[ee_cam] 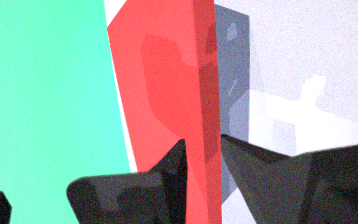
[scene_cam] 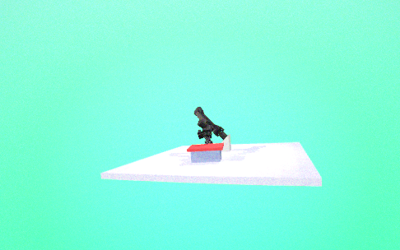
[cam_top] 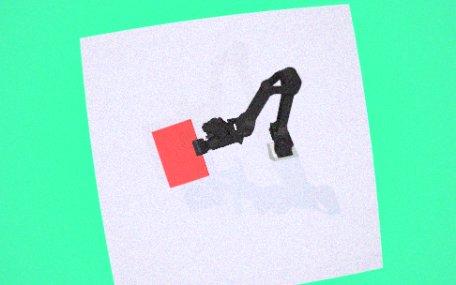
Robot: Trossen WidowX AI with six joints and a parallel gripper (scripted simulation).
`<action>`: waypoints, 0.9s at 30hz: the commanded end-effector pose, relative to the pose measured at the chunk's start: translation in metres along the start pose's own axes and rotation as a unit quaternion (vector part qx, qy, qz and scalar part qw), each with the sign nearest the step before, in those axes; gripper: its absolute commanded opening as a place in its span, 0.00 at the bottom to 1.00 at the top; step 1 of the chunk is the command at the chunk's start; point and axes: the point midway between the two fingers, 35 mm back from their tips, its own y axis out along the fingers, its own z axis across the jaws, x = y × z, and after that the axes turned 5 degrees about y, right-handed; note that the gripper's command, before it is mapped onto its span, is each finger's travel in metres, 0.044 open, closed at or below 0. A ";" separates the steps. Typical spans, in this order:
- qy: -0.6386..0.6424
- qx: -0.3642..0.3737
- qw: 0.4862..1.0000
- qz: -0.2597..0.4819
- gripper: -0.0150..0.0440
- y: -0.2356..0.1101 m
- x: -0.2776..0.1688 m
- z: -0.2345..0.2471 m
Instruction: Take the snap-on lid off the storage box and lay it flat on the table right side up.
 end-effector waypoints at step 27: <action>0.000 0.002 1.000 0.000 0.25 -0.003 -0.001 0.005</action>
